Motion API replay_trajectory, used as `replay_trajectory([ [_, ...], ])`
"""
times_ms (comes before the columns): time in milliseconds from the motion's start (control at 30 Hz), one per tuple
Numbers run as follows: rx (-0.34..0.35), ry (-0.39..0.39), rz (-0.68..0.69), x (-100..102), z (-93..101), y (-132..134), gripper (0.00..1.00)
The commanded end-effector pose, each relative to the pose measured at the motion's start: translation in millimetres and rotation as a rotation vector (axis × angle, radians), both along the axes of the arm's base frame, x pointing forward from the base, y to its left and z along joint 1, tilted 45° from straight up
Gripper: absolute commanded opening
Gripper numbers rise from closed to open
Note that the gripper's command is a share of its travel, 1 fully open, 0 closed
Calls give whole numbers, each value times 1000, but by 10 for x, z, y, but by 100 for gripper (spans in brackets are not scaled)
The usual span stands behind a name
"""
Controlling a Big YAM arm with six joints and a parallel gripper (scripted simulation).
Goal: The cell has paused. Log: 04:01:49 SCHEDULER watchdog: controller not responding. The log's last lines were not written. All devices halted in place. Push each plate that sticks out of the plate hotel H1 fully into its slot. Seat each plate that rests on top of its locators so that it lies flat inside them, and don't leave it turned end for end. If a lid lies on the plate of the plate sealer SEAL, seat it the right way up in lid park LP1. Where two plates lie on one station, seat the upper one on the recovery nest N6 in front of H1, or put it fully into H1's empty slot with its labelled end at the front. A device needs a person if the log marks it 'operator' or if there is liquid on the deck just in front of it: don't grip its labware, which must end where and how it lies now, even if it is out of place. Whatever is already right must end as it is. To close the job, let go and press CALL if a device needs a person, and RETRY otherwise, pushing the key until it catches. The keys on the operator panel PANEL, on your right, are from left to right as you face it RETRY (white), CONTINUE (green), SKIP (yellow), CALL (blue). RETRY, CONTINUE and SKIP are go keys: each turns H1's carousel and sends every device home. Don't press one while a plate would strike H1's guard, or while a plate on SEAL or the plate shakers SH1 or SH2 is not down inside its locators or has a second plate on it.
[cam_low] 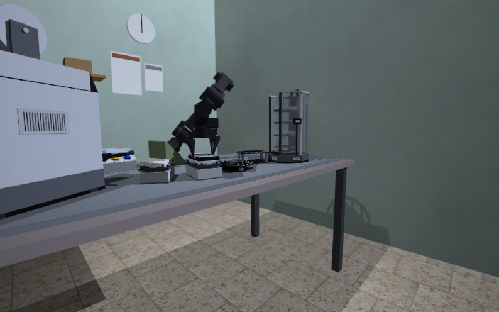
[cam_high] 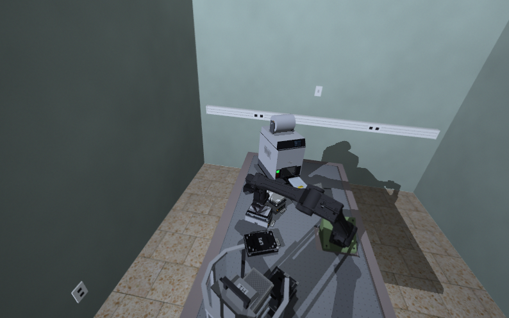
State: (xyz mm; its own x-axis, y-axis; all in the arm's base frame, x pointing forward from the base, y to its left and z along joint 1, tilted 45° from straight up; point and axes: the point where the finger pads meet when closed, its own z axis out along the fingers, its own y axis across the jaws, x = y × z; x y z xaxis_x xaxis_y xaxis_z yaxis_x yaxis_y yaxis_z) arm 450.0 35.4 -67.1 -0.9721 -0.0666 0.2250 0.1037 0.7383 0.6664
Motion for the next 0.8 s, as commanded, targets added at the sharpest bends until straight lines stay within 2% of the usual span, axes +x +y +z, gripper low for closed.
replay_trajectory([
  [0, -3, -34, -9, 208, 14, -143, 80],
  [767, -4, -36, -13, 230, 32, -217, 80],
])
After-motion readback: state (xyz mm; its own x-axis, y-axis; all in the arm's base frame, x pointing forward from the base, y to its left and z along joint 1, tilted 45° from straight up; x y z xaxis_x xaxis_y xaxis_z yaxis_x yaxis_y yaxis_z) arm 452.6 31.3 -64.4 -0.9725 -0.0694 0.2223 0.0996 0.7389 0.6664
